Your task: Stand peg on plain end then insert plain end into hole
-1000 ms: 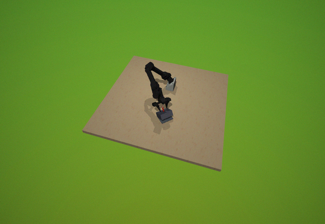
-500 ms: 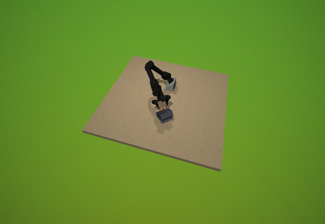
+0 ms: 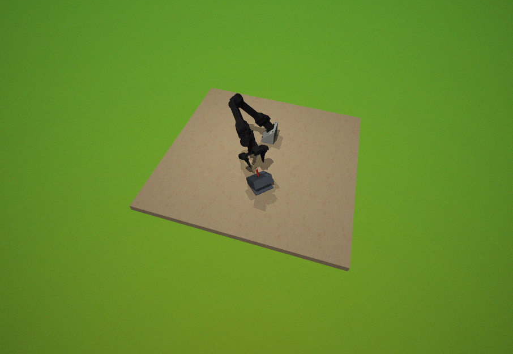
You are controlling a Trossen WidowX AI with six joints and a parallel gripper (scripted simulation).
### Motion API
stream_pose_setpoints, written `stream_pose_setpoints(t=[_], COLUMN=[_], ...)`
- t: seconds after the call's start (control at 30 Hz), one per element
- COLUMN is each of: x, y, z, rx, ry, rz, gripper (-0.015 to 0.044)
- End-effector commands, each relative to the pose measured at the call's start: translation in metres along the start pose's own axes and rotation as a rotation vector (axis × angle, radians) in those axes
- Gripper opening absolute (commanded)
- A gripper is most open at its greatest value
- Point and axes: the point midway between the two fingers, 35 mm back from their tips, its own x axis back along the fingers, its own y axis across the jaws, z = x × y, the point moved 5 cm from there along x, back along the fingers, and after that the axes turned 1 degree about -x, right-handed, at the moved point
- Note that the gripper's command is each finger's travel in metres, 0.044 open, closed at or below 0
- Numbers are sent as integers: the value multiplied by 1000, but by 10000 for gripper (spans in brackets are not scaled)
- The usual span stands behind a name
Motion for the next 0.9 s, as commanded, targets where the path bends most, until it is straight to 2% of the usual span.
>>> stream_pose_setpoints(t=[0.0,0.53,0.87], x=[14,43,44], y=[-2,4,4], z=[0,0,0], rx=[-8,-5,-5], ry=[-6,-5,-5], rz=[9,5,5], gripper=[440,440,440])
